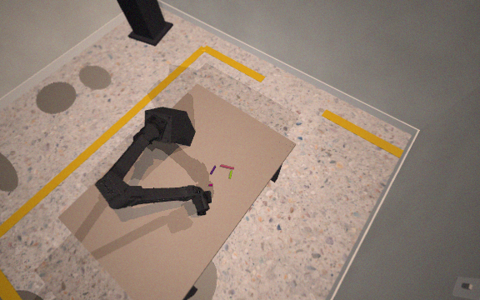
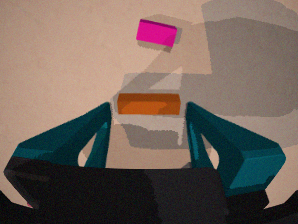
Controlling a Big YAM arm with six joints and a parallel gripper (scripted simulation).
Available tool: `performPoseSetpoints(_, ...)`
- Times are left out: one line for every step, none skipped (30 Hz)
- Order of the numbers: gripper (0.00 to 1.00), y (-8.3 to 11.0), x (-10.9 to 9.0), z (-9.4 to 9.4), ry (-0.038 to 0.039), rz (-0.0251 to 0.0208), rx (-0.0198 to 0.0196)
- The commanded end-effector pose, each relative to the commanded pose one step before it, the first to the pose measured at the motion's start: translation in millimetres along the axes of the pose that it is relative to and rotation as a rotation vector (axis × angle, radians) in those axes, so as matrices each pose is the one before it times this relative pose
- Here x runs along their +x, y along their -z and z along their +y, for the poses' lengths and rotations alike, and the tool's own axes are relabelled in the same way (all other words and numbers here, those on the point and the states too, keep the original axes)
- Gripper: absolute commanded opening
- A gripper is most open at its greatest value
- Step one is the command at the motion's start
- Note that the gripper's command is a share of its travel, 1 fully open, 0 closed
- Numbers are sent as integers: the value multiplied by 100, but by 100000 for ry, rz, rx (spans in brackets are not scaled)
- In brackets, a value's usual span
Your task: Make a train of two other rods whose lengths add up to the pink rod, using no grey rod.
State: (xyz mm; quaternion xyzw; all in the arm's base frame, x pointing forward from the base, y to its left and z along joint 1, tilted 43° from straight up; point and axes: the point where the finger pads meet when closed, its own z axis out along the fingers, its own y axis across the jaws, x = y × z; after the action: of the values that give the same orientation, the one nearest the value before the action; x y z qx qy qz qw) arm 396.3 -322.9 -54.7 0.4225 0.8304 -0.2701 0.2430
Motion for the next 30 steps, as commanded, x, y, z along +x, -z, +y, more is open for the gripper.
performPoseSetpoints(55,-197,-837,-508,-778,-1694,66)
performPoseSetpoints(55,295,-223,-84,-168,-304,-43)
performPoseSetpoints(55,477,-284,-152,-219,-293,-11)
performPoseSetpoints(55,294,552,143,669,1216,44)
performPoseSetpoints(55,460,135,542,181,-202,-641)
performPoseSetpoints(55,532,60,592,226,-386,-700)
performPoseSetpoints(55,316,-14,1,-18,-27,2)
performPoseSetpoints(55,370,-16,4,-21,-29,-11)
performPoseSetpoints(55,419,-20,5,-25,-33,-13)
performPoseSetpoints(55,463,-22,6,-28,-37,-14)
performPoseSetpoints(55,0,0,0,0,0,0)
performPoseSetpoints(55,0,0,0,0,0,0)
performPoseSetpoints(55,499,1,-2,-9,-4,-5)
performPoseSetpoints(55,526,2,-3,-9,-2,-4)
performPoseSetpoints(55,545,2,-3,-9,-2,-4)
performPoseSetpoints(55,554,2,-3,-9,-2,-5)
performPoseSetpoints(55,553,1,-2,-9,-2,-5)
performPoseSetpoints(55,543,1,-2,-9,-1,-5)
performPoseSetpoints(55,524,1,-2,-9,-1,-5)
performPoseSetpoints(55,495,0,-2,-9,-1,-5)
performPoseSetpoints(55,459,0,-2,-8,-1,-4)
performPoseSetpoints(55,416,0,-2,-7,-1,-4)
performPoseSetpoints(55,367,0,-1,-7,-1,-4)
performPoseSetpoints(55,313,0,-1,-6,0,-3)
performPoseSetpoints(55,271,-179,61,-172,-251,-103)
performPoseSetpoints(55,209,-95,33,-93,-131,-56)
performPoseSetpoints(55,144,32,-12,28,46,16)
performPoseSetpoints(55,0,0,0,0,0,0)
performPoseSetpoints(55,0,0,0,0,0,0)
performPoseSetpoints(55,-821,1337,83,1927,2843,1137)
